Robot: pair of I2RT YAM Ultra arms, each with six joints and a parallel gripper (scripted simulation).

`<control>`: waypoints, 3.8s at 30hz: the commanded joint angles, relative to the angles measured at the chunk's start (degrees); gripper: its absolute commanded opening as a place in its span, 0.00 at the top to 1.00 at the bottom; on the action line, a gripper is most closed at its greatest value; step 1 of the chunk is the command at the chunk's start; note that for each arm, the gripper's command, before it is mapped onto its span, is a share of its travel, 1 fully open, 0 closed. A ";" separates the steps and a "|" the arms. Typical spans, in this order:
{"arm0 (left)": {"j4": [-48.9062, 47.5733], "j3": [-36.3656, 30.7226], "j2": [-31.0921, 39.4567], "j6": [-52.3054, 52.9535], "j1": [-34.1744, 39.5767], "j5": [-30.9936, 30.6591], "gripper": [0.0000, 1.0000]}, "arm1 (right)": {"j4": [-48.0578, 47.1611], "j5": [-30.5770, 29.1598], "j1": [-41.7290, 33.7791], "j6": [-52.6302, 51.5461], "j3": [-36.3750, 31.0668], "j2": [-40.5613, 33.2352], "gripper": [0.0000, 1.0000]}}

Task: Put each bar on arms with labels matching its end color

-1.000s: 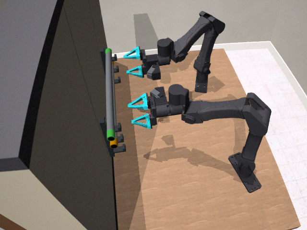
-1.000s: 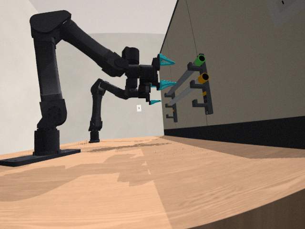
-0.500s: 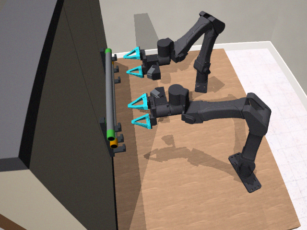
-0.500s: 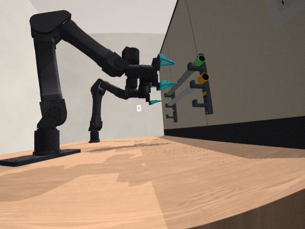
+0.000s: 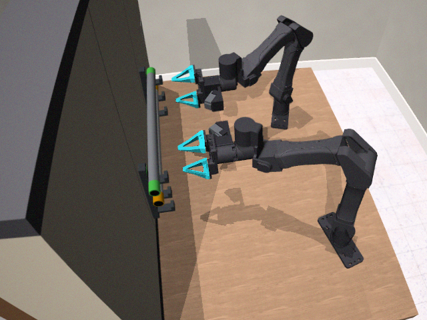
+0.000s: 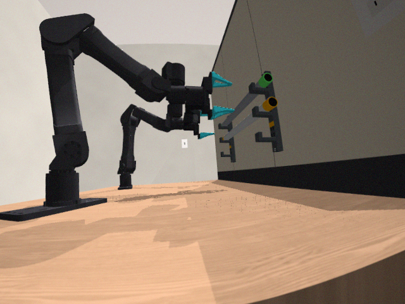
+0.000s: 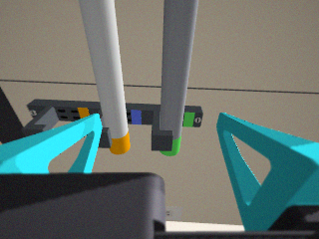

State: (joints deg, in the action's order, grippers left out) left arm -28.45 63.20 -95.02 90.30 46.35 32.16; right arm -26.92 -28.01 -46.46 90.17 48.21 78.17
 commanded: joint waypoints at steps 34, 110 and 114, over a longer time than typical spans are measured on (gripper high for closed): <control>-11.54 -5.67 -2.60 -0.36 -0.34 -0.03 0.16 | -12.82 0.52 0.87 -0.21 -7.26 2.61 0.15; -16.58 3.49 -16.66 -0.28 -4.78 -4.48 0.26 | -22.59 5.52 5.86 -0.15 -0.49 19.05 0.25; -16.34 4.22 -17.16 -0.28 -4.96 -4.66 0.26 | -22.50 5.70 6.05 -0.15 0.16 19.60 0.25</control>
State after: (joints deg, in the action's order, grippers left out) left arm -45.34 64.97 -111.98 90.30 42.04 28.01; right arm -49.04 -22.90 -41.12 90.17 46.24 97.41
